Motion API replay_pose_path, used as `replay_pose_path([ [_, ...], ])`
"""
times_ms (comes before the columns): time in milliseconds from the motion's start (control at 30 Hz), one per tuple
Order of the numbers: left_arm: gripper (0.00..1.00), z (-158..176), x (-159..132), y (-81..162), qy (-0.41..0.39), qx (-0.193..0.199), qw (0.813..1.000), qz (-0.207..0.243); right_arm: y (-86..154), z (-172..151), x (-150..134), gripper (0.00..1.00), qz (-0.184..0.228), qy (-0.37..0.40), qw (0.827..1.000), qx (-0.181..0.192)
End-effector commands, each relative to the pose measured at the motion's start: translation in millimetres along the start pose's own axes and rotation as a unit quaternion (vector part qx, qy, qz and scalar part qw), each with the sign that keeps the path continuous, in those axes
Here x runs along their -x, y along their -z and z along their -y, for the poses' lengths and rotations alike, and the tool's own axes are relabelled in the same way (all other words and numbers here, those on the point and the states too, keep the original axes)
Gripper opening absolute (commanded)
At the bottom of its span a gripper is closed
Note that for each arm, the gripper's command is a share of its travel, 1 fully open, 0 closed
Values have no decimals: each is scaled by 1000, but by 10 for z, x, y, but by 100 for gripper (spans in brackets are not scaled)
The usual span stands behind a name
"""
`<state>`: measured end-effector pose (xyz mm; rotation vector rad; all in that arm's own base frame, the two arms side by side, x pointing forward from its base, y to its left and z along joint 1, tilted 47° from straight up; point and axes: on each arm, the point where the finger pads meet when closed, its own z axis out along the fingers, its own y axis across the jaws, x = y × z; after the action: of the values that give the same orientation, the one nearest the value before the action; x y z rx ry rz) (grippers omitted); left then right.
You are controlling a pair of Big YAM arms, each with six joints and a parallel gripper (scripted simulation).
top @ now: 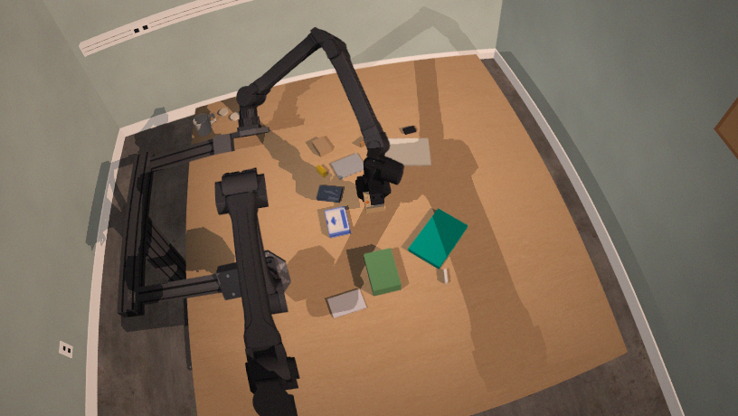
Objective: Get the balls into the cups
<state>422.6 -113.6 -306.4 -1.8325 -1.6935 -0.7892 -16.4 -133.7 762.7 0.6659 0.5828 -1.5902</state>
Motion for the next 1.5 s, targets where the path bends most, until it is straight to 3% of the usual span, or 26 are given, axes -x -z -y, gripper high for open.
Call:
replay_pose_path([
  [0,69,-132,5,-23,23,-24,999,1,74,10,79,100,6,5,1000,-1],
  [233,69,-125,58,40,17,-77,997,-2,74,10,79,100,6,5,1000,-1],
  [267,69,-313,-74,143,29,-71,997,17,74,10,79,100,6,5,1000,-1],
  [333,69,-364,-46,137,16,-65,997,42,74,10,79,100,6,5,1000,-1],
  [400,69,-364,-46,137,16,-65,997,42,74,10,79,100,6,5,1000,-1],
  [433,69,-187,-81,70,4,-78,996,43,74,10,79,100,6,5,1000,-1],
  [800,69,-194,-101,67,1,-98,987,130,74,10,79,100,6,5,1000,-1],
  [867,69,-157,26,201,-9,-87,988,128,74,10,79,100,6,5,1000,-1],
  [1300,69,-150,22,129,3,-102,987,124,74,10,79,100,6,5,1000,-1],
  [1467,69,-4,94,47,1,-72,994,87,74,10,79,100,6,5,1000,-1],
])
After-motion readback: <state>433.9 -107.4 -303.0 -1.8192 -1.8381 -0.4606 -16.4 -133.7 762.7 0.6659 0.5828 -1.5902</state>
